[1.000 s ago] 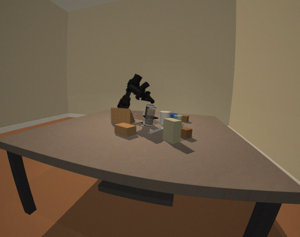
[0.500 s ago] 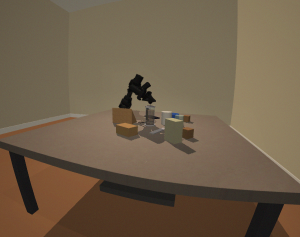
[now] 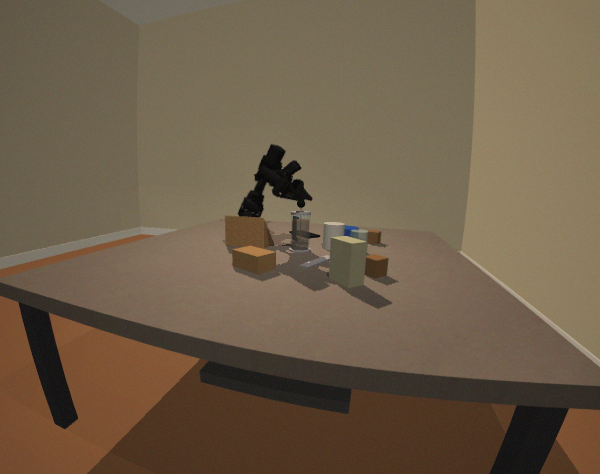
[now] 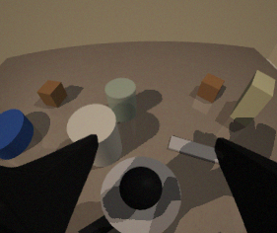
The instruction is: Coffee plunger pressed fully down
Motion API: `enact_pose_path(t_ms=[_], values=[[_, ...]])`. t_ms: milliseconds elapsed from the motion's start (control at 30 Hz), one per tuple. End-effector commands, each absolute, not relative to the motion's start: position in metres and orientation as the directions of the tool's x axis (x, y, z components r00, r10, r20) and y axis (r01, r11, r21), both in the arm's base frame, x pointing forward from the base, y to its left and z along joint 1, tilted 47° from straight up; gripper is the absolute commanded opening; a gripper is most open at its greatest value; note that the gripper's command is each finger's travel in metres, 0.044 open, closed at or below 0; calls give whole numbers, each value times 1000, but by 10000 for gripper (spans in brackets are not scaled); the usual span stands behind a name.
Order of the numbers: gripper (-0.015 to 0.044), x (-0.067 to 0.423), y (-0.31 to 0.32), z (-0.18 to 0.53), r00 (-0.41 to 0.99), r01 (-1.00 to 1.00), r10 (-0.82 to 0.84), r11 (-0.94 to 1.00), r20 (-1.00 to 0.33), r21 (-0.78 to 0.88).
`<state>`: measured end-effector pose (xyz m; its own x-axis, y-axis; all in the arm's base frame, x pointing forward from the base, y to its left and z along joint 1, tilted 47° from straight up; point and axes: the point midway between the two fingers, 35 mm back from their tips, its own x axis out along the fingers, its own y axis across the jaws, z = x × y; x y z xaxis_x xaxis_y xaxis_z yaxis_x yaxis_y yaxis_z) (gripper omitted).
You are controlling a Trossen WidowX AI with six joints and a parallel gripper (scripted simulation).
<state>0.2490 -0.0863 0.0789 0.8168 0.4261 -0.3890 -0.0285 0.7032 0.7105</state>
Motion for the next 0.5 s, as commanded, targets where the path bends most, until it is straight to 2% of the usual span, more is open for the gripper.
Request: enact_pose_path(t_ms=[0,167,467], values=[[440,245,-107,98,815,-31,427,707,-391,707],[440,232,-128,131,818,-35,432,697,-380,717],[440,231,-129,132,819,-35,432,696,-379,717]])
